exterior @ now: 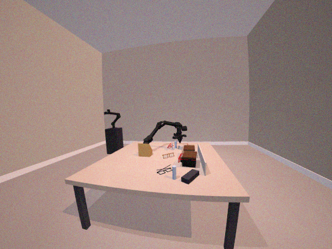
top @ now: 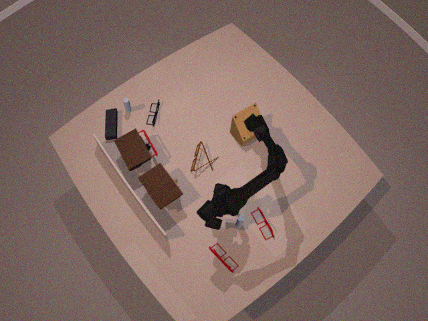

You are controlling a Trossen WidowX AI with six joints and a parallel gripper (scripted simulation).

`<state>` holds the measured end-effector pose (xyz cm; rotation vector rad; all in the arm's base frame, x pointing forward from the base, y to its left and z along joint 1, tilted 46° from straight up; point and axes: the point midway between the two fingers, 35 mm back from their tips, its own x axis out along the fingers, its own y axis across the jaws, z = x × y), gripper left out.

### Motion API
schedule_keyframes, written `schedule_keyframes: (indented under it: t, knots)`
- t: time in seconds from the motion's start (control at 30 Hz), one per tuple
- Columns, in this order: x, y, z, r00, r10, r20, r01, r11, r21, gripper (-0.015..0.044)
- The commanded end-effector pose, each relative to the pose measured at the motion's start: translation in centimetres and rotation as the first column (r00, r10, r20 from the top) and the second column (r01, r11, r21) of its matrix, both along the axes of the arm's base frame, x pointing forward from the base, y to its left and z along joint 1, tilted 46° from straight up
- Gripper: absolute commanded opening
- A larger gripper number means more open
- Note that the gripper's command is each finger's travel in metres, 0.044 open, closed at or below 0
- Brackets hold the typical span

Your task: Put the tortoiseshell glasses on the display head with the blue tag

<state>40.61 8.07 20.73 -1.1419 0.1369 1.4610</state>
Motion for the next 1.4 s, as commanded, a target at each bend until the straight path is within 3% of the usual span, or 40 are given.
schedule_keyframes:
  t: [0.0, 1.37]
  knots:
    - [-1.8, 1.4, 0.5, 0.998, 0.059, -0.02, -0.059, 0.998, 0.005, 0.0]
    - [-0.9, 5.4, -3.5, 0.998, 0.059, -0.019, -0.059, 0.998, 0.007, 0.0]
